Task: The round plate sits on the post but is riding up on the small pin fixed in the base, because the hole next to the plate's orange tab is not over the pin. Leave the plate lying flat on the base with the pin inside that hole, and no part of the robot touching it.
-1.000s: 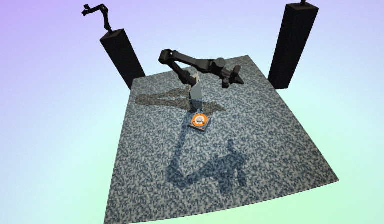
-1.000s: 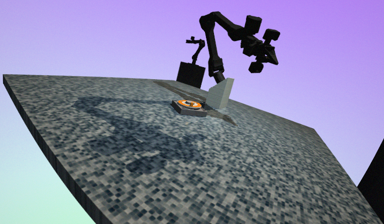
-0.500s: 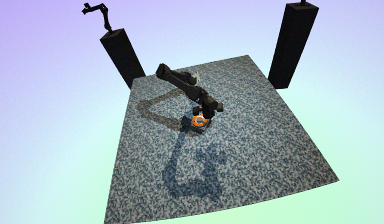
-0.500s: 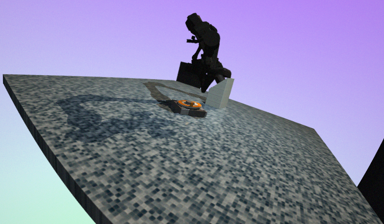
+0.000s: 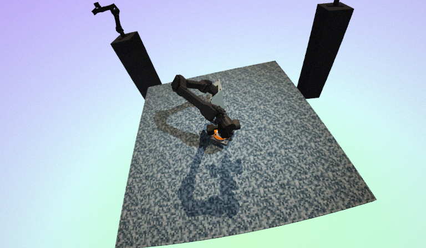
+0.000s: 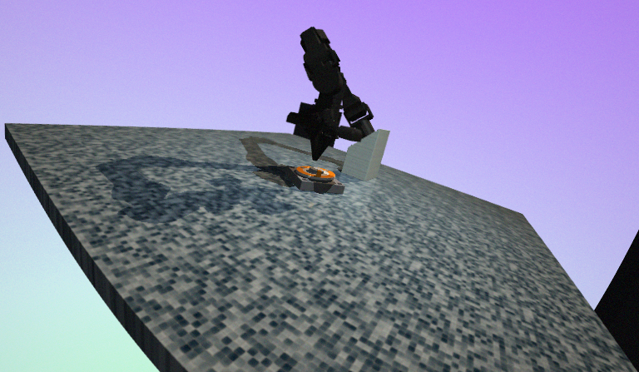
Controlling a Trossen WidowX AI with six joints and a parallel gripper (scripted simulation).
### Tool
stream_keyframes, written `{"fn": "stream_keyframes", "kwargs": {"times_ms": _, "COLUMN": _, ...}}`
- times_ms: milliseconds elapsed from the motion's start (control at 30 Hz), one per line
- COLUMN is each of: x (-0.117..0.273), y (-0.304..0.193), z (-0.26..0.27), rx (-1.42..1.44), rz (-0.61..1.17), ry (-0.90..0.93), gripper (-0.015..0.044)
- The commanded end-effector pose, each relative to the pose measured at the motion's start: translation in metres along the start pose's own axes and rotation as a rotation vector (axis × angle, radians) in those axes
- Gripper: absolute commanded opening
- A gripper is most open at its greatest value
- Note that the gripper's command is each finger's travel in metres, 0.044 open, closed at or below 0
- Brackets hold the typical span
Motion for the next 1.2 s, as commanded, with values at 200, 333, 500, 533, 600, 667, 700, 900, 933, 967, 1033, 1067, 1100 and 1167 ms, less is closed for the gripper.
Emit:
{"fn": "stream_keyframes", "kwargs": {"times_ms": 200, "x": -0.031, "y": -0.003, "z": 0.000, "rx": 0.009, "rz": 0.010, "ry": -0.011, "gripper": 0.0000}}
{"fn": "stream_keyframes", "kwargs": {"times_ms": 333, "x": -0.031, "y": -0.006, "z": 0.006, "rx": 0.009, "rz": 0.010, "ry": -0.011, "gripper": 0.0000}}
{"fn": "stream_keyframes", "kwargs": {"times_ms": 500, "x": -0.032, "y": -0.014, "z": 0.014, "rx": 0.010, "rz": 0.011, "ry": -0.010, "gripper": 0.0000}}
{"fn": "stream_keyframes", "kwargs": {"times_ms": 533, "x": -0.032, "y": -0.015, "z": 0.015, "rx": 0.010, "rz": 0.011, "ry": -0.010, "gripper": 0.0000}}
{"fn": "stream_keyframes", "kwargs": {"times_ms": 600, "x": -0.033, "y": -0.018, "z": 0.018, "rx": 0.010, "rz": 0.011, "ry": -0.010, "gripper": 0.0000}}
{"fn": "stream_keyframes", "kwargs": {"times_ms": 667, "x": -0.033, "y": -0.021, "z": 0.021, "rx": 0.010, "rz": 0.011, "ry": -0.010, "gripper": 0.0000}}
{"fn": "stream_keyframes", "kwargs": {"times_ms": 700, "x": -0.033, "y": -0.022, "z": 0.021, "rx": 0.010, "rz": 0.011, "ry": -0.010, "gripper": 0.0000}}
{"fn": "stream_keyframes", "kwargs": {"times_ms": 900, "x": -0.033, "y": -0.031, "z": 0.026, "rx": 0.010, "rz": 0.011, "ry": -0.010, "gripper": 0.0000}}
{"fn": "stream_keyframes", "kwargs": {"times_ms": 933, "x": -0.033, "y": -0.032, "z": 0.026, "rx": 0.010, "rz": 0.011, "ry": -0.010, "gripper": 0.0000}}
{"fn": "stream_keyframes", "kwargs": {"times_ms": 967, "x": -0.033, "y": -0.034, "z": 0.027, "rx": 0.010, "rz": 0.011, "ry": -0.010, "gripper": 0.0000}}
{"fn": "stream_keyframes", "kwargs": {"times_ms": 1033, "x": -0.033, "y": -0.036, "z": 0.028, "rx": 0.010, "rz": 0.011, "ry": -0.010, "gripper": 0.0000}}
{"fn": "stream_keyframes", "kwargs": {"times_ms": 1067, "x": -0.033, "y": -0.037, "z": 0.028, "rx": 0.010, "rz": 0.011, "ry": -0.010, "gripper": 0.0000}}
{"fn": "stream_keyframes", "kwargs": {"times_ms": 1100, "x": -0.033, "y": -0.039, "z": 0.029, "rx": 0.010, "rz": 0.011, "ry": -0.010, "gripper": 0.0000}}
{"fn": "stream_keyframes", "kwargs": {"times_ms": 1167, "x": -0.032, "y": -0.041, "z": 0.029, "rx": 0.011, "rz": 0.012, "ry": -0.010, "gripper": 0.0000}}
Point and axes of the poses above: the point midway between the two fingers, 35 mm back from their tips, its own x axis back along the fingers, its own z axis across the jaws, y = z × x, the point moved 9 cm from there along x, back along the fingers, and after that the axes turned 6 degrees about -x, right-handed, at the moved point
